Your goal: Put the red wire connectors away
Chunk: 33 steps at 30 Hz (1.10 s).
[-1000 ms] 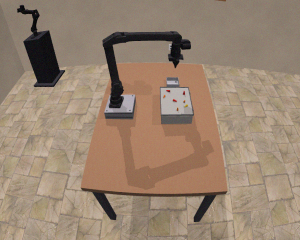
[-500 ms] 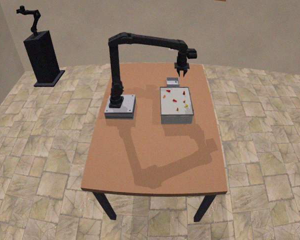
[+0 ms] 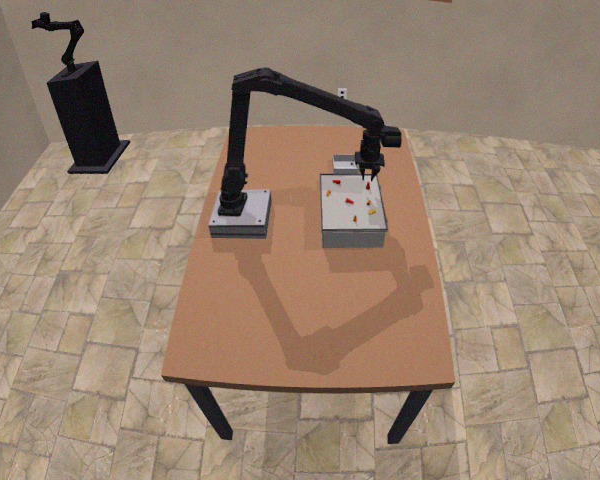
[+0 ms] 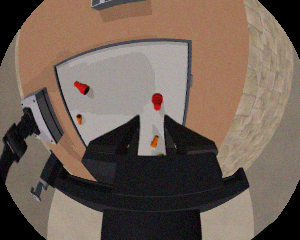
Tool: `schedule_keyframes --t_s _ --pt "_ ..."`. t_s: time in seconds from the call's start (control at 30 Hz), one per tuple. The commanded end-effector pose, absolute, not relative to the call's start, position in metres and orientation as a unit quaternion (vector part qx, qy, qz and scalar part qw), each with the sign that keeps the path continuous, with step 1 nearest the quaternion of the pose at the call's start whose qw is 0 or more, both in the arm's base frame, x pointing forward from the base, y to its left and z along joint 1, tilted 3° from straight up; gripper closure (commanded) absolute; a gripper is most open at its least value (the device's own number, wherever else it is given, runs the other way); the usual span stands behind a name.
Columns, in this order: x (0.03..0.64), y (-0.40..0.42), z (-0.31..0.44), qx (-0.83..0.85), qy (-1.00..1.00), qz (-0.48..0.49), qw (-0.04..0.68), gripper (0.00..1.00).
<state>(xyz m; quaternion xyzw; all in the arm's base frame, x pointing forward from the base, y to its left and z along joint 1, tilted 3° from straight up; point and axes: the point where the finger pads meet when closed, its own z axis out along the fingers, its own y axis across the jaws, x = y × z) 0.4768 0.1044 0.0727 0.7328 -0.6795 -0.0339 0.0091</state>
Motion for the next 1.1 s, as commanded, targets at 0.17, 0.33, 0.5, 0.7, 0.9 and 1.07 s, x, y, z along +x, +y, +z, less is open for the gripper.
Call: schedule_keyframes --t_s 0.17,0.33,0.5,0.7,0.9,1.07 --pt "0.495 0.119 0.069 0.746 -0.666 -0.012 -0.024 0.71" --pt "0.49 0.117 0.053 0.744 -0.668 -0.017 -0.017 0.71" --pt "0.489 0.115 0.056 0.742 -0.67 -0.016 -0.019 0.71" --pt "0.501 0.116 0.071 0.741 -0.671 -0.006 -0.033 0.71" --pt "0.504 0.116 0.075 0.74 -0.671 -0.003 -0.037 0.71" --pt "0.505 0.116 0.074 0.74 -0.671 -0.004 -0.036 0.71"
